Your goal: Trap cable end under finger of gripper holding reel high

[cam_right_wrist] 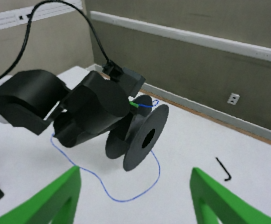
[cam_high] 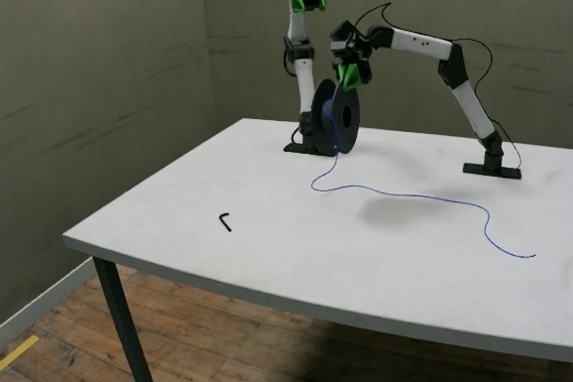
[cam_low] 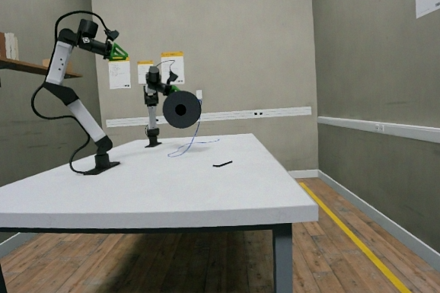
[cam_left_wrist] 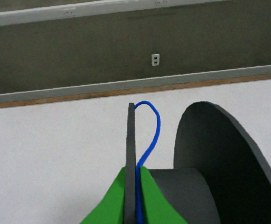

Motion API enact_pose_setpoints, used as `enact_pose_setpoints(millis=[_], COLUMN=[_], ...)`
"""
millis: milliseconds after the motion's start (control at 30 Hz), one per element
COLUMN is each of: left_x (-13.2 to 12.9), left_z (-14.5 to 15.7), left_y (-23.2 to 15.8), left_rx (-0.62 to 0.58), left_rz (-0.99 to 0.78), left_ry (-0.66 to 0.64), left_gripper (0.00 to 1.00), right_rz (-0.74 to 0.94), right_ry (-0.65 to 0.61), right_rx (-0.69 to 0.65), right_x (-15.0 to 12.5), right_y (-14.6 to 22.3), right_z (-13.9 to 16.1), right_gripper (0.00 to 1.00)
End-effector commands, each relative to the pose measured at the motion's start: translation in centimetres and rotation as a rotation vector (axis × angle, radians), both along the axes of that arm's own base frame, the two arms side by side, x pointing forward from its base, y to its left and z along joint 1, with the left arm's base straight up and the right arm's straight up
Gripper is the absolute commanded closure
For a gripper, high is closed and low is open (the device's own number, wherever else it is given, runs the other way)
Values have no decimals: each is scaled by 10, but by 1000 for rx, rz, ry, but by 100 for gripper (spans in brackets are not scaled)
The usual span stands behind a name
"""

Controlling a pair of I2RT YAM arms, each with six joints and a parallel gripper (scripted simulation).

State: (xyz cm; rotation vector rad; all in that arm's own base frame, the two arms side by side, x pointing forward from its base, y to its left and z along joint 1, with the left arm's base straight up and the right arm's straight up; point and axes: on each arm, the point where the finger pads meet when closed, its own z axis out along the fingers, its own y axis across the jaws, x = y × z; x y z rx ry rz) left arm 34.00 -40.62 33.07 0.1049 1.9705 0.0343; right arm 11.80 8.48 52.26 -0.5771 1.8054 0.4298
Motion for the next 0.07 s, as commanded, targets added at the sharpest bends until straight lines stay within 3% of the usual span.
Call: enact_pose_setpoints(millis=[0,33], left_x=[0,0], left_z=[28,28], left_y=[-3,-3], left_rx=[-97,-97], left_rz=[15,15], left_ry=[-52,-52], left_gripper=[100,100], right_rz=[0,0], right_ry=[14,14], right_rx=[-2,-2], right_x=[1,1], right_y=[1,1], right_z=[-2,-2], right_gripper=[35,35])
